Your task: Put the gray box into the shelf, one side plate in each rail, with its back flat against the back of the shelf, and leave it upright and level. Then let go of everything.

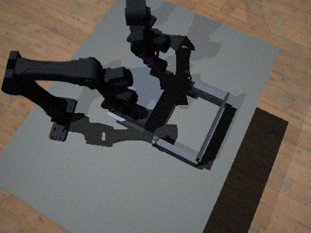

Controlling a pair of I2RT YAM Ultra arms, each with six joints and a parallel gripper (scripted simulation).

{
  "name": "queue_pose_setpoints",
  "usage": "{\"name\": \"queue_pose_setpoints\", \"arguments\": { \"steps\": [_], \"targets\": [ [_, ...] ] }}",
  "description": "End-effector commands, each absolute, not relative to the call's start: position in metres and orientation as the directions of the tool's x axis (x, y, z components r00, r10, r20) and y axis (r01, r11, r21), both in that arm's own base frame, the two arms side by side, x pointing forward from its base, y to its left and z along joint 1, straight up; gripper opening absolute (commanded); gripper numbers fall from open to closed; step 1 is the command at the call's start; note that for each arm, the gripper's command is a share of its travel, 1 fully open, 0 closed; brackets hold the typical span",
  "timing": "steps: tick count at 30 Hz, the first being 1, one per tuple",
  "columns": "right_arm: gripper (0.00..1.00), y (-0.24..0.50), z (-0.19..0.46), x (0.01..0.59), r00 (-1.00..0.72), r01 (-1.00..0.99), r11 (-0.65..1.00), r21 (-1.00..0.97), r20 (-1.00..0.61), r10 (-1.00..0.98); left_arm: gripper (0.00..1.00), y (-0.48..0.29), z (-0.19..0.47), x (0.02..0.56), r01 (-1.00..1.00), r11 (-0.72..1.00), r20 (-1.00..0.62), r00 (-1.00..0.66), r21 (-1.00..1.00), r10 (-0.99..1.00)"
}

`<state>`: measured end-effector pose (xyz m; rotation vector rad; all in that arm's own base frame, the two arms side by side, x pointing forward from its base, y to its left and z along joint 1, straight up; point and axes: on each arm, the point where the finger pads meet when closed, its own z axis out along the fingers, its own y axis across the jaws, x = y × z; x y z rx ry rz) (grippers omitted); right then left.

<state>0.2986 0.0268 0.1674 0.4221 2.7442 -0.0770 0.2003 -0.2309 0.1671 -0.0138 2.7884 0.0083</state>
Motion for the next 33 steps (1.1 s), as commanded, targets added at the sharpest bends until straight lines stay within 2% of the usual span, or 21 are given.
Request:
{"name": "queue_pose_setpoints", "arguments": {
  "steps": [1,9,18,33],
  "targets": [
    [0.15,0.027,0.191,0.316,-0.843,0.292,0.956,0.028,-0.466,0.27,0.15,-0.233,0.186,0.215,-0.014,0.999,-0.435,-0.9,-0.044,-0.032],
    [0.15,0.028,0.2,0.319,-0.828,0.292,0.955,0.043,-0.488,0.275,0.15,-0.229,0.184,0.218,-0.022,0.999,-0.435,-0.899,-0.044,-0.039],
    [0.15,0.025,0.18,0.312,-0.85,0.304,0.952,0.02,-0.445,0.281,0.15,-0.235,0.187,0.218,-0.011,0.999,-0.439,-0.898,-0.053,-0.033],
    [0.15,0.021,0.195,0.322,-0.831,0.314,0.949,0.033,-0.475,0.291,0.15,-0.235,0.192,0.223,-0.016,0.998,-0.443,-0.896,-0.067,-0.044]
  ]
}}
